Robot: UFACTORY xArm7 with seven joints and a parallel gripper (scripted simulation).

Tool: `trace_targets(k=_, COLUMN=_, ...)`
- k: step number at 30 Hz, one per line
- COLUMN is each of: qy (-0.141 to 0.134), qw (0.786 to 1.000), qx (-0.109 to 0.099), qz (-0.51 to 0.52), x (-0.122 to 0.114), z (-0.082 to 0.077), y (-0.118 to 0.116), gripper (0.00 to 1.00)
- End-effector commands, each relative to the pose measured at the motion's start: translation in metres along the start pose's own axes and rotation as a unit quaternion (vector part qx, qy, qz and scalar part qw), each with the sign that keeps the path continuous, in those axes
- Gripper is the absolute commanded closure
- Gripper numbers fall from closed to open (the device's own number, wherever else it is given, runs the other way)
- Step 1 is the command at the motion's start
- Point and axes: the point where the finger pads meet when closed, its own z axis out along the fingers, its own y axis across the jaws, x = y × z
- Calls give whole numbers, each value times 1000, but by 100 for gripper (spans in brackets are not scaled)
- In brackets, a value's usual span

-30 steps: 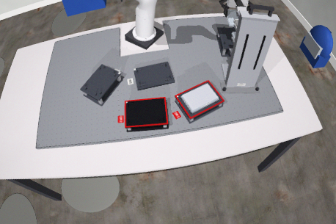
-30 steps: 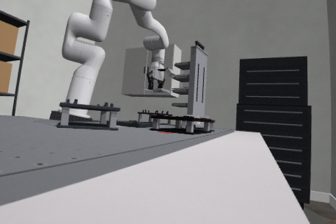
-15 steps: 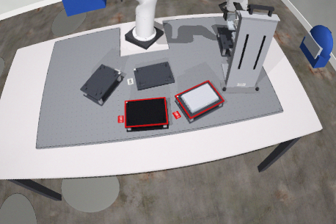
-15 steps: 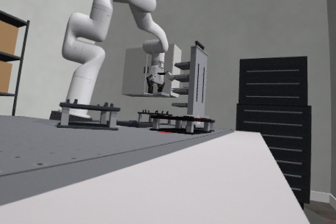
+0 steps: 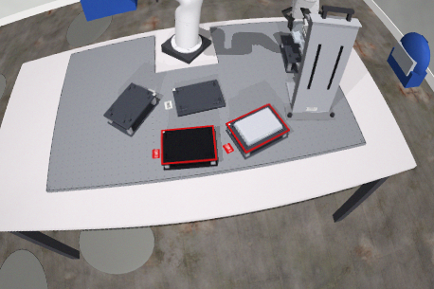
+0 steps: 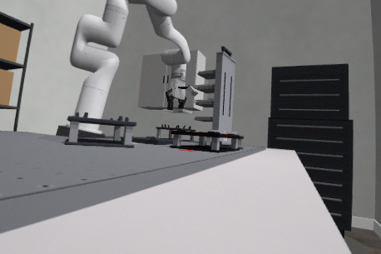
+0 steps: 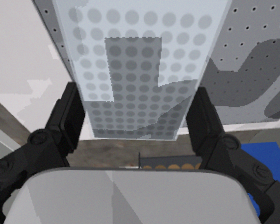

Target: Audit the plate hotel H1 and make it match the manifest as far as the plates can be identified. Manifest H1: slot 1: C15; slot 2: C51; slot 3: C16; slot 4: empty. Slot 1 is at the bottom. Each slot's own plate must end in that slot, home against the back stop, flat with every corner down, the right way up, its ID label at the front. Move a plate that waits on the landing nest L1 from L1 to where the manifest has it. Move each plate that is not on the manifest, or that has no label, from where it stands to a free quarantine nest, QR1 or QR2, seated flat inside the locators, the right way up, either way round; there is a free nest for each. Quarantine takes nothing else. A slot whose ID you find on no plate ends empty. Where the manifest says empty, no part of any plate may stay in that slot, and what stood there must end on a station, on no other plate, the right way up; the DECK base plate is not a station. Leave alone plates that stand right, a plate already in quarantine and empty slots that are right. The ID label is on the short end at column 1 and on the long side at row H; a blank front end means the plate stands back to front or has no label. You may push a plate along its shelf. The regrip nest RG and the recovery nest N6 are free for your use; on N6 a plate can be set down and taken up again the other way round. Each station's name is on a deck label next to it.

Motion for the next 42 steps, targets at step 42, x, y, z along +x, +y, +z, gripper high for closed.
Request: trace_targets(k=42, qy=0, qw=1000, qx=2, qz=0, x=0, z=45, y=-2, gripper=100)
